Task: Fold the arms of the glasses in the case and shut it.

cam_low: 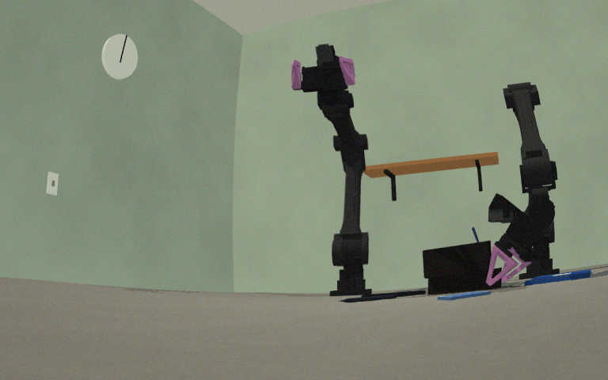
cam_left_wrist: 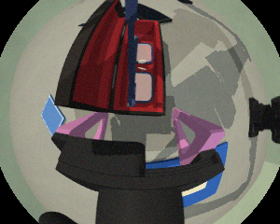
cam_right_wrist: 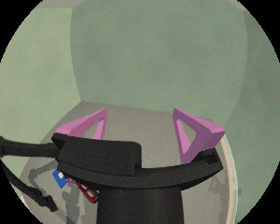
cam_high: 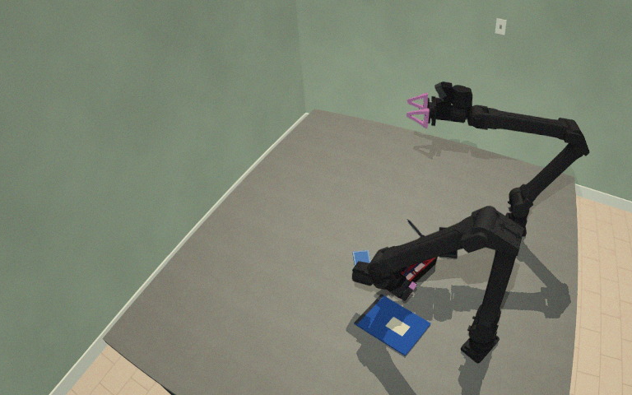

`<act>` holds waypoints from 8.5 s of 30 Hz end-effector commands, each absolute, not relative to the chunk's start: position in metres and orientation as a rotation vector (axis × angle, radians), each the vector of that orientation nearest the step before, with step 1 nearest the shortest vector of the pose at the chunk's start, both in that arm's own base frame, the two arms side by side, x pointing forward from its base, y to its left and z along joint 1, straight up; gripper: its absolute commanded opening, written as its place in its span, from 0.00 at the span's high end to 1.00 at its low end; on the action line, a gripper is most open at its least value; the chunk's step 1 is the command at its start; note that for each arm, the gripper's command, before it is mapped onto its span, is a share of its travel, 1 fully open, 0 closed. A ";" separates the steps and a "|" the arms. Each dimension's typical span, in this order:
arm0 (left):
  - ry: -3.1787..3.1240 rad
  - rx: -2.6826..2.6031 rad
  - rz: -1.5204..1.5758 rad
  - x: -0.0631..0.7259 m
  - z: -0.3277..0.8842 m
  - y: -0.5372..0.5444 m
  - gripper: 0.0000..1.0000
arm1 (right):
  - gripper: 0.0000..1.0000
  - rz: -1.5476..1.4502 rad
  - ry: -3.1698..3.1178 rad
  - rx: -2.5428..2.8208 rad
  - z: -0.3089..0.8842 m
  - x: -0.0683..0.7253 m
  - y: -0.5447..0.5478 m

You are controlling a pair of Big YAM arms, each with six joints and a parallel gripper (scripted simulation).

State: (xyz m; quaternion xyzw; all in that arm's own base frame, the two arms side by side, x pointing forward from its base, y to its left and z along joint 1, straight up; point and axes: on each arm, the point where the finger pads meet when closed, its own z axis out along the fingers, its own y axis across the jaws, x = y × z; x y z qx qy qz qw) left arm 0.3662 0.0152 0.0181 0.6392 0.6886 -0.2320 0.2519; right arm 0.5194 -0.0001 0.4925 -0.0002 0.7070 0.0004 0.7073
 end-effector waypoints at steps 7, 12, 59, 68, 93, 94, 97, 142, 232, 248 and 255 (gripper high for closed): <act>1.867 1.732 -0.577 0.379 0.025 0.016 0.43 | 0.00 0.002 1.554 0.004 0.503 0.518 -0.001; 1.875 1.725 -0.583 0.376 0.026 0.018 0.43 | 0.00 0.002 1.554 0.004 0.503 0.518 -0.001; 1.872 1.730 -0.594 0.372 0.027 0.017 0.43 | 1.00 0.128 1.642 0.086 0.492 0.541 0.040; 1.872 1.730 -0.594 0.372 0.027 0.017 0.43 | 1.00 0.241 1.864 0.242 0.428 0.558 0.113; 1.872 1.730 -0.594 0.372 0.027 0.017 0.43 | 1.00 0.075 2.259 0.435 0.277 0.504 0.286; 1.872 1.730 -0.594 0.372 0.027 0.017 0.43 | 1.00 0.057 2.269 0.436 0.271 0.499 0.294; 1.872 1.730 -0.594 0.372 0.027 0.017 0.43 | 1.00 0.007 2.278 0.442 0.262 0.488 0.306; 1.872 1.730 -0.594 0.372 0.027 0.017 0.43 | 1.00 -0.098 2.303 0.385 0.199 0.468 0.317; 1.863 1.738 -0.598 0.372 0.027 0.013 0.43 | 1.00 -0.168 2.457 0.788 0.124 0.453 0.295; 1.863 1.738 -0.598 0.372 0.027 0.013 0.43 | 1.00 -0.239 2.501 0.862 0.094 0.433 0.275; 1.863 1.738 -0.598 0.372 0.027 0.013 0.43 | 1.00 -0.200 2.487 0.866 0.097 0.434 0.276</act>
